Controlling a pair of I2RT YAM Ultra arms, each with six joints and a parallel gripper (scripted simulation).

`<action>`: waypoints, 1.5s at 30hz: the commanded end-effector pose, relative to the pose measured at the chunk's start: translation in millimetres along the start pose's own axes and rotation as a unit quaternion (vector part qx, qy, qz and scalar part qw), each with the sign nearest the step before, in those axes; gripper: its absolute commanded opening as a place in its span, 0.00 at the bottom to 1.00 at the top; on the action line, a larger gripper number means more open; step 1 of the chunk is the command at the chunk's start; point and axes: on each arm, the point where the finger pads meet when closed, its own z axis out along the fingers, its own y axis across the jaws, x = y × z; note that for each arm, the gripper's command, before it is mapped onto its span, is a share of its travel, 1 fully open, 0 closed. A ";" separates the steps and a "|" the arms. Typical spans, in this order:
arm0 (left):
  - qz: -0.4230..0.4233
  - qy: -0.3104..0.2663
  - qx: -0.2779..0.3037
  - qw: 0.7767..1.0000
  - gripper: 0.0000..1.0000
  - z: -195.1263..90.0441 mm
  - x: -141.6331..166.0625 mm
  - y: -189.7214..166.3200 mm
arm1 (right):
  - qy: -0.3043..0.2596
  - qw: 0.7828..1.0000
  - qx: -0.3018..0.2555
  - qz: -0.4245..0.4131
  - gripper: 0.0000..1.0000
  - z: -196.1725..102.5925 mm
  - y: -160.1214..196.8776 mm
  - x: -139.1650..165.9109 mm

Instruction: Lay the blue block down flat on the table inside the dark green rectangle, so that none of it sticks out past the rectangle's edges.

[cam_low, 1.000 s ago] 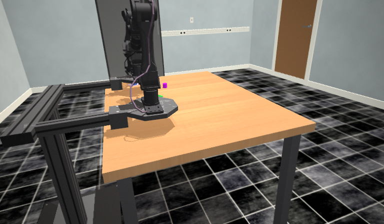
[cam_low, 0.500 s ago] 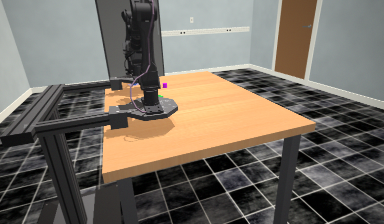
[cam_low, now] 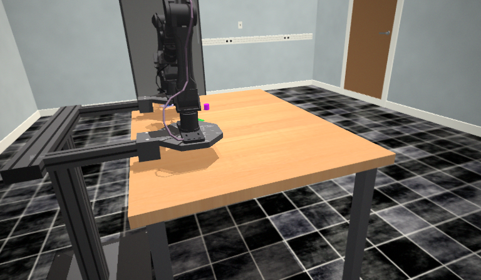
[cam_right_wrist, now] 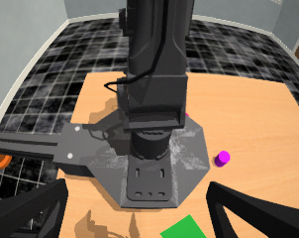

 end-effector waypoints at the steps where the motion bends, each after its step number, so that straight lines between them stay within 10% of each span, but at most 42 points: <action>1: 0.000 -0.006 0.004 1.000 0.47 4.0 -2.3 -4.5 | -0.025 1.000 -0.005 0.002 1.00 -6.3 3.6 -21.6; 20: 0.000 -0.005 0.005 1.000 0.26 4.0 1.0 -4.0 | -0.025 1.000 -0.005 0.002 1.00 -6.3 3.6 -21.6; 23: 0.000 -0.007 0.000 1.000 0.00 1.0 -2.0 -0.1 | -0.025 1.000 -0.005 0.002 1.00 -6.3 3.6 -21.6; 27: 0.001 -0.007 0.002 1.000 0.27 -3.8 0.7 -0.3 | -0.025 1.000 -0.005 0.002 1.00 -6.3 3.6 -21.6; 45: 0.001 -0.009 -0.004 1.000 0.27 -72.9 -0.2 5.0 | -0.005 1.000 -0.002 0.009 1.00 -11.0 2.5 -12.5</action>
